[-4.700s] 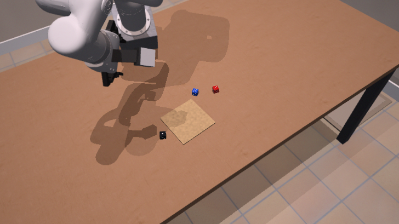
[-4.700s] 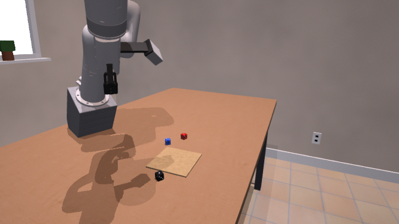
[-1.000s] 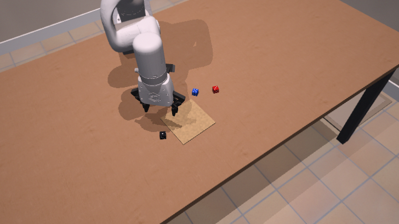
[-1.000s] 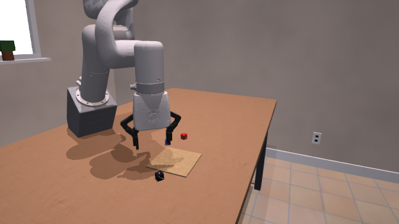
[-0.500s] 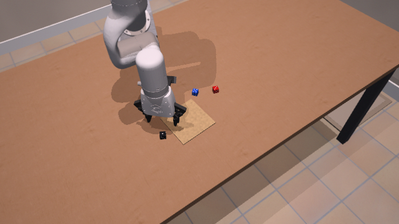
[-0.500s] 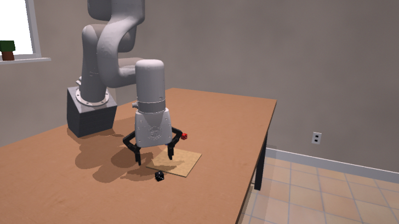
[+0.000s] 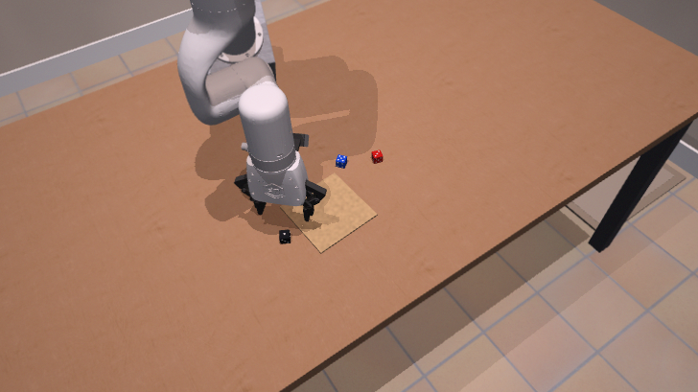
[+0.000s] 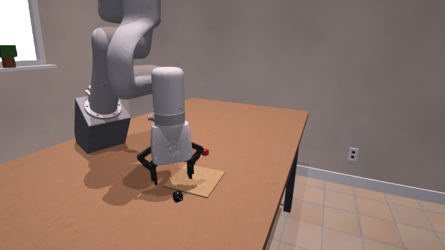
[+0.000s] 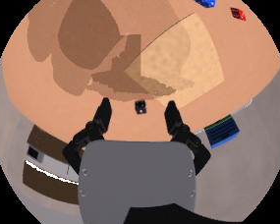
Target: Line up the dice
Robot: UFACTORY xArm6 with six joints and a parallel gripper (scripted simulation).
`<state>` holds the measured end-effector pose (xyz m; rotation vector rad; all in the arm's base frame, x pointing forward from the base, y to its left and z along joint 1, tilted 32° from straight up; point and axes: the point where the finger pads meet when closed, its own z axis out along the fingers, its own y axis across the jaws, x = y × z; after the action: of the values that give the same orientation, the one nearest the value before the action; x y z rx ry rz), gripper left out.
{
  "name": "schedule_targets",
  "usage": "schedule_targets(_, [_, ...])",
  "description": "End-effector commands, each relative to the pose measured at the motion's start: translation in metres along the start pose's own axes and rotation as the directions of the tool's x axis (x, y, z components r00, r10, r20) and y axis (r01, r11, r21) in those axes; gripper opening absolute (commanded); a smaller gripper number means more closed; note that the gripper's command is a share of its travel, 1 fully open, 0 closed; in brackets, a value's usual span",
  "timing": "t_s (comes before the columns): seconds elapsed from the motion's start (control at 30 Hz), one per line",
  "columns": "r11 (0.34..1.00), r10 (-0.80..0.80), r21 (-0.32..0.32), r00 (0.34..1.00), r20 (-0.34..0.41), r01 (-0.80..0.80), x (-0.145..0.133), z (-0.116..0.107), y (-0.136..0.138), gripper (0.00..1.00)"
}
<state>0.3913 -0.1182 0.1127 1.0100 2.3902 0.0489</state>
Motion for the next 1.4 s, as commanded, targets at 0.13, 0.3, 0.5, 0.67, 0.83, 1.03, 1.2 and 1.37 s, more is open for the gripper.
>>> schedule_targets(0.13, [1.000,0.000,0.003,1.000,0.007,0.000,-0.0007,-0.0003,0.0006,1.00])
schedule_targets(0.3, [1.000,0.000,0.003,1.000,0.007,0.000,-0.0007,-0.0003,0.0006,1.00])
schedule_targets(0.5, [1.000,0.000,0.003,1.000,0.007,0.000,-0.0007,-0.0003,0.0006,1.00])
schedule_targets(0.67, [1.000,0.000,0.003,1.000,0.007,0.000,-0.0007,-0.0003,0.0006,1.00])
schedule_targets(0.83, [1.000,0.000,0.003,1.000,0.007,0.000,-0.0007,-0.0003,0.0006,1.00])
schedule_targets(1.03, [1.000,0.000,0.003,1.000,0.007,0.000,-0.0003,-0.0003,0.0008,1.00])
schedule_targets(1.2, [1.000,0.000,0.003,1.000,0.007,0.000,0.0011,-0.0003,0.0013,1.00])
schedule_targets(1.37, [1.000,0.000,0.003,1.000,0.007,0.000,0.0040,-0.0003,0.0022,1.00])
